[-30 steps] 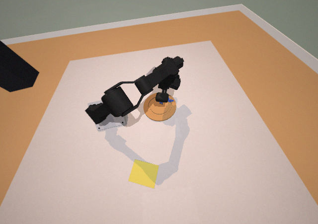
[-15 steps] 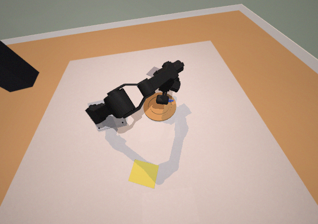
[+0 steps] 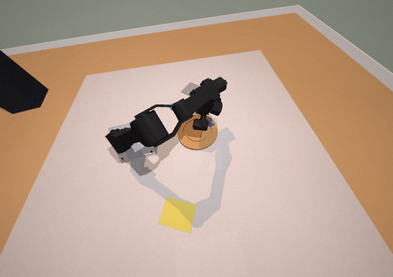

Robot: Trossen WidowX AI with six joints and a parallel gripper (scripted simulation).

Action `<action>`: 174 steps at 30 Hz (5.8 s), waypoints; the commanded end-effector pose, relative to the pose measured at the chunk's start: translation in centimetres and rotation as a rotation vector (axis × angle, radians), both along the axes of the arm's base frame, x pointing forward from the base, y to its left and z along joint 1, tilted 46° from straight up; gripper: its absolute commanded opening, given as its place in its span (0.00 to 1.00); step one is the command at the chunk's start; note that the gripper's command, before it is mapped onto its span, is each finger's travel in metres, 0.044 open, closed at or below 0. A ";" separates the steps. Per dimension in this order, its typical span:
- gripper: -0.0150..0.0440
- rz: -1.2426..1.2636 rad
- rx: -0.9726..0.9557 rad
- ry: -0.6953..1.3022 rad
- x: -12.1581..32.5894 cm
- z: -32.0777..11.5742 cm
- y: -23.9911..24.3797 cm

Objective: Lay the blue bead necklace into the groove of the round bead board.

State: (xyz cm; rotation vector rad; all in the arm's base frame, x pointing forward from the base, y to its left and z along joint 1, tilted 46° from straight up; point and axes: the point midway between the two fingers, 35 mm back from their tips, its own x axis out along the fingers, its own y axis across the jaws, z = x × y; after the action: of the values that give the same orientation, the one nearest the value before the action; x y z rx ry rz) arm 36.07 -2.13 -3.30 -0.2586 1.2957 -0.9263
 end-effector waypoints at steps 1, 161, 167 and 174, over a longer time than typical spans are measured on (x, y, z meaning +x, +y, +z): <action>0.63 0.000 0.000 -0.001 0.0 0.0 0.0; 0.68 0.785 0.015 0.795 -3.6 0.4 -1.6; 0.63 0.784 0.018 0.787 -3.5 0.6 -1.4; 0.32 0.784 0.018 0.787 -3.5 0.6 -1.4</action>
State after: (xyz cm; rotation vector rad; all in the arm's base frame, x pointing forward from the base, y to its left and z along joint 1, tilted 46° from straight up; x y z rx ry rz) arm 32.56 -3.54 -2.75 -1.1084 1.7020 -0.1105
